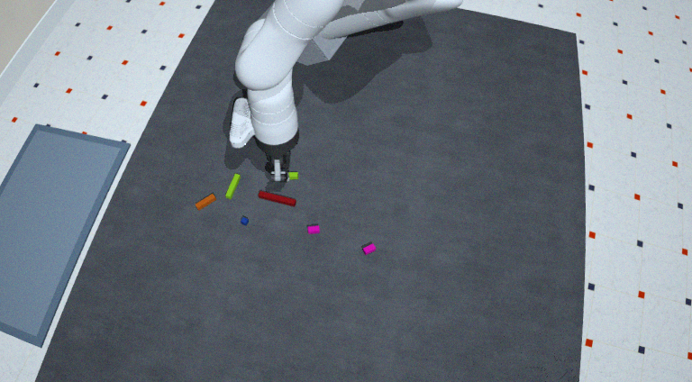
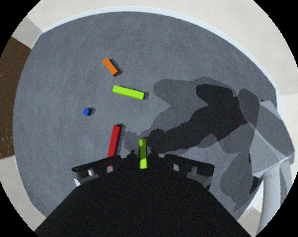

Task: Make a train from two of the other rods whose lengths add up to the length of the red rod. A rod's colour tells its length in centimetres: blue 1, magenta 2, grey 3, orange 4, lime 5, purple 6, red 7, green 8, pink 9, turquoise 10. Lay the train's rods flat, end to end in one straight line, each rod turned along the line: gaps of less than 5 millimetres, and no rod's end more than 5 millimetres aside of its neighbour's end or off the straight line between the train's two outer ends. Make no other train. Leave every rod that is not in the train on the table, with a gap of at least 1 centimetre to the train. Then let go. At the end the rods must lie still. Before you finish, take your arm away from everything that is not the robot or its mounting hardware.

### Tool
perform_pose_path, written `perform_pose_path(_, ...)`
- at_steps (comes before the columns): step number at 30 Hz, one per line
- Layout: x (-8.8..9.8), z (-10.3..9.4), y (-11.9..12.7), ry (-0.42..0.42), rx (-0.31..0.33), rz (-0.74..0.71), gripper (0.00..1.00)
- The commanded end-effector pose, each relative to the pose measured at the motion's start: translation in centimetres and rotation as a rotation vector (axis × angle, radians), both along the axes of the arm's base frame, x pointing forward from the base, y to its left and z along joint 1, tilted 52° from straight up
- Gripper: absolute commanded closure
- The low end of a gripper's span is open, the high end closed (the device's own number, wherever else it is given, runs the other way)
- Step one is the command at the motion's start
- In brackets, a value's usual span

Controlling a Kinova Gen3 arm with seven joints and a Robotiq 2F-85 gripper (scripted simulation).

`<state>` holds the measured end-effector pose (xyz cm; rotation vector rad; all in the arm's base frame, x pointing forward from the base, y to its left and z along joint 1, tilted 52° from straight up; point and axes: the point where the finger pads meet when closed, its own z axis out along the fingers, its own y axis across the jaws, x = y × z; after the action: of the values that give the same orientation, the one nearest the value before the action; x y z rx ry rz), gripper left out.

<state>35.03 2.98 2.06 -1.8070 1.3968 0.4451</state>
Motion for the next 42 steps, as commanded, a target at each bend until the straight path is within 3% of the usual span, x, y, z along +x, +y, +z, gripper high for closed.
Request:
perform_pose_path(1, 0.0, -0.1, 0.2, 0.000, 0.001, 0.000, 0.95)
perform_pose_path(15, -0.4, 1.6, -2.0, -0.001, -0.001, -0.001, 0.95)
perform_pose_path(29, -1.7, 5.6, -6.9, 0.000, -0.001, -0.001, 0.95)
perform_pose_path(42, -1.8, 6.1, -7.6, 0.001, -0.002, -0.001, 0.95)
